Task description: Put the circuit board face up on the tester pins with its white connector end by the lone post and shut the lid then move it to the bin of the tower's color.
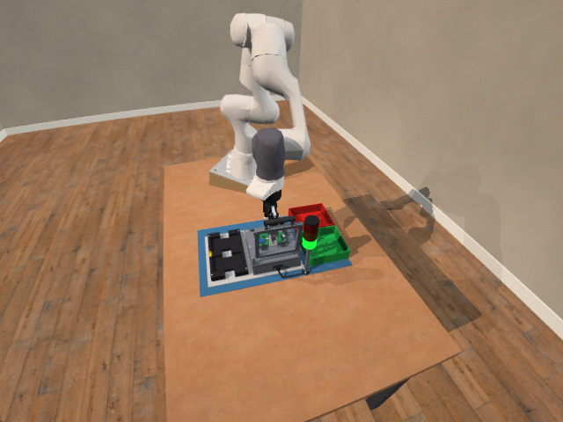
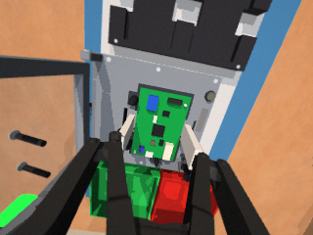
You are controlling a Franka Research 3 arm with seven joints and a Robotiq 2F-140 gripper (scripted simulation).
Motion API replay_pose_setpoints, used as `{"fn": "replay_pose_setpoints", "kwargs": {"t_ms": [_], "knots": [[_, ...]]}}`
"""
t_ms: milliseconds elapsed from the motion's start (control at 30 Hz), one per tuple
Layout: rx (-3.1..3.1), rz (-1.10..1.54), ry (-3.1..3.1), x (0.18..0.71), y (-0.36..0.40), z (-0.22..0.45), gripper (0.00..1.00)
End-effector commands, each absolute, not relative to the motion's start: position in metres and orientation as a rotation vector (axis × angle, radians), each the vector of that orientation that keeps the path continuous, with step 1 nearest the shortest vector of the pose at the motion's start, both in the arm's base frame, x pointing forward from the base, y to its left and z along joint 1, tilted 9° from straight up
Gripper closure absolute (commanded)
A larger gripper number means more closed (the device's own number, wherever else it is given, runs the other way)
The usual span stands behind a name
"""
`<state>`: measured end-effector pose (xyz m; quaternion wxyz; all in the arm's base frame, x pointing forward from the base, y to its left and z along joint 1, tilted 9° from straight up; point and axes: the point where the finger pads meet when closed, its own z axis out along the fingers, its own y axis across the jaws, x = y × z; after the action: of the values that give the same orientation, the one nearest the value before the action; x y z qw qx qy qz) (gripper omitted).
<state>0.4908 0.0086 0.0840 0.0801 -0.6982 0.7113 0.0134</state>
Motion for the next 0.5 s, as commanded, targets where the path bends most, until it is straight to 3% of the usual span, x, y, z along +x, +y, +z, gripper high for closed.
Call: {"fn": "replay_pose_setpoints", "kwargs": {"t_ms": [0, 467], "knots": [[-2.087, 0.044, 2.127, 0.4902, 0.01, 0.0843, 0.49], [-2.087, 0.044, 2.127, 0.4902, 0.01, 0.0843, 0.51]]}}
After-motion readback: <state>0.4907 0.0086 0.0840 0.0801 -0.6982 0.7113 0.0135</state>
